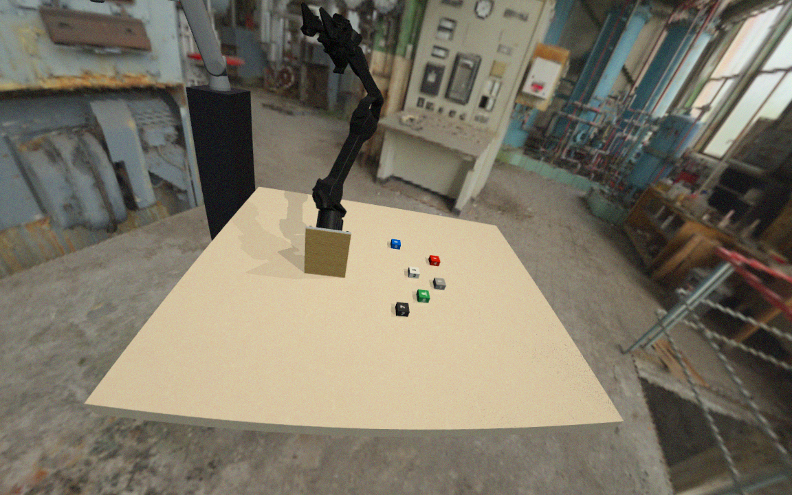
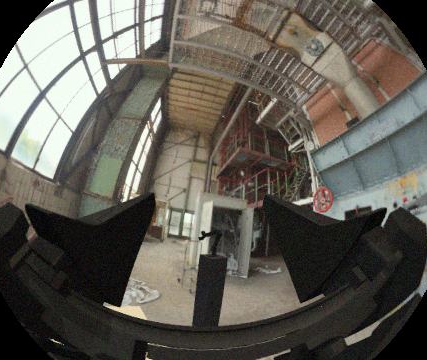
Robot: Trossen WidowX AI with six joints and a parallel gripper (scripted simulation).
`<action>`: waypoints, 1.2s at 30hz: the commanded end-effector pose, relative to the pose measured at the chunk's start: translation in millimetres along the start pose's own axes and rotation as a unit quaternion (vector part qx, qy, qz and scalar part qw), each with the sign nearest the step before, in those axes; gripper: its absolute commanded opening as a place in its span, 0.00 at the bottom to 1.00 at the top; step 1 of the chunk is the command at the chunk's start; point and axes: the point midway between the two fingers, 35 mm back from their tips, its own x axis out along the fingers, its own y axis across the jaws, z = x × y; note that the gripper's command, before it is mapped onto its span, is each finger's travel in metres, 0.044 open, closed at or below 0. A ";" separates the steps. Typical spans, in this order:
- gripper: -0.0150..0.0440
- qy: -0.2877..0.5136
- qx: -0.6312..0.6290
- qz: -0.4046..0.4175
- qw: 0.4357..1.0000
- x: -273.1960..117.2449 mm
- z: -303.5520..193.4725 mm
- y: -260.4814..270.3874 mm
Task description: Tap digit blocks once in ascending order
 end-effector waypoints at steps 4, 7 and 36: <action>0.93 0.039 0.022 -0.070 0.997 -9.4 -21.2 -25.4; 0.93 0.084 0.048 -0.155 0.983 -29.3 -48.4 -55.8; 0.93 0.320 0.246 -0.715 0.570 -482.5 -231.7 -19.1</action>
